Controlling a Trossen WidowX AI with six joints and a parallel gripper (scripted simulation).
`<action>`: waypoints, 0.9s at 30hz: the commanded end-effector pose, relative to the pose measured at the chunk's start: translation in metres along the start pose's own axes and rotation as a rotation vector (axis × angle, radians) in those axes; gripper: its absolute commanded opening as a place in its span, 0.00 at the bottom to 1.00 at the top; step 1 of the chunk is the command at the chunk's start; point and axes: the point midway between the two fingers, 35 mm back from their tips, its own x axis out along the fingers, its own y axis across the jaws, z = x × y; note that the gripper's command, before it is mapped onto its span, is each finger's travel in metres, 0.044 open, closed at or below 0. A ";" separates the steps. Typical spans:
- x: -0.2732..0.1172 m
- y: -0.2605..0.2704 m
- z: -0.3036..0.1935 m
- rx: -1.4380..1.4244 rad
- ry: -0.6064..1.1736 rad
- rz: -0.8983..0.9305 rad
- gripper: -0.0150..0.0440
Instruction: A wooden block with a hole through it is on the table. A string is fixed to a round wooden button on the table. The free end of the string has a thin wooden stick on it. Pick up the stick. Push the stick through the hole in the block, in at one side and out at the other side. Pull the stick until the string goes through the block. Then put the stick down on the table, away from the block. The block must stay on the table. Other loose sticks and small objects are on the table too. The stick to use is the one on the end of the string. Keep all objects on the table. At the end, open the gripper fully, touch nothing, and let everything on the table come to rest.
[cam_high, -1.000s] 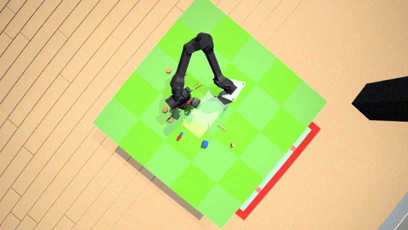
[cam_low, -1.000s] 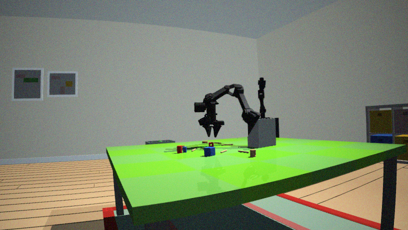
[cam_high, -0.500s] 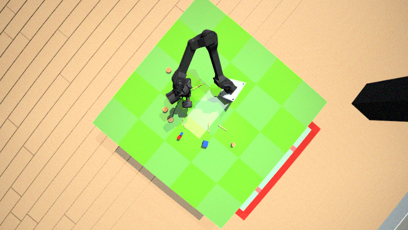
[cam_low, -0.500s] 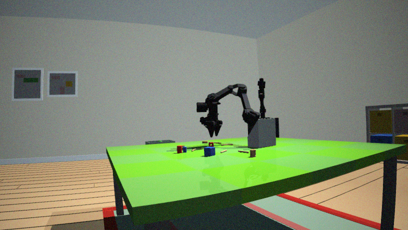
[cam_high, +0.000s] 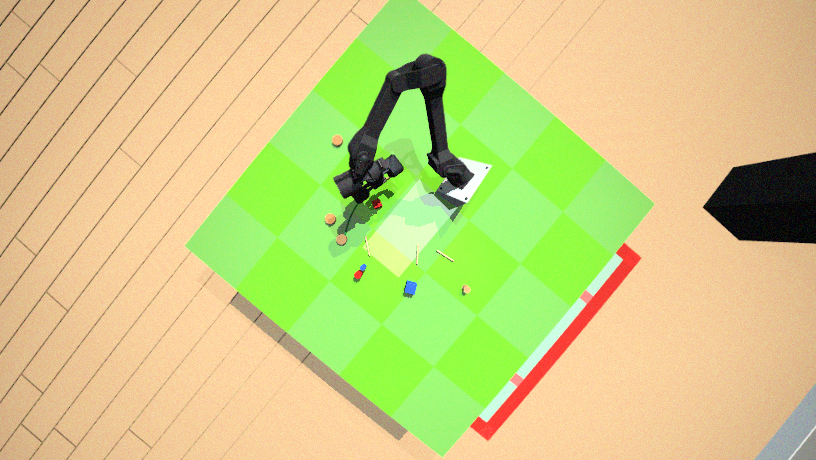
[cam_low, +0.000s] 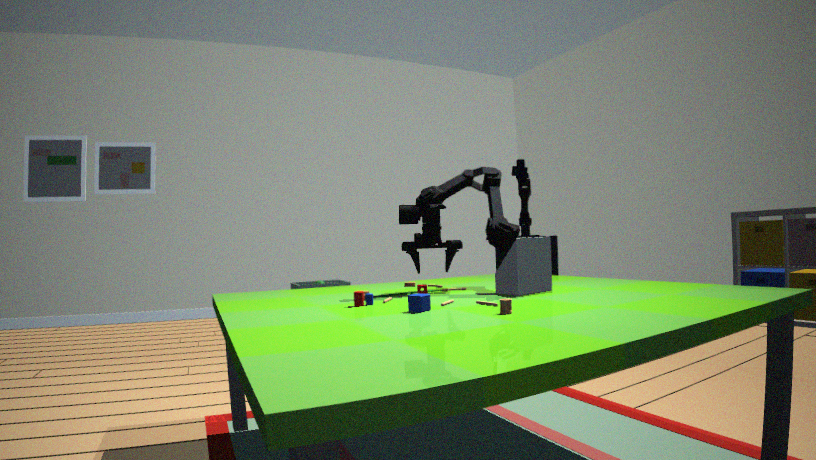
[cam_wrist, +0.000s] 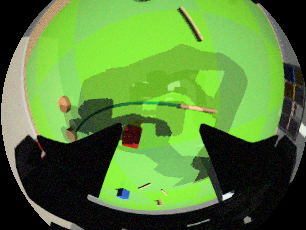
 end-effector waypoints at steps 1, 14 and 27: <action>0.001 -0.027 0.003 0.903 0.015 -0.014 1.00; 0.001 -0.041 0.008 1.680 0.007 -0.015 1.00; 0.001 -0.041 0.008 1.685 0.007 -0.015 1.00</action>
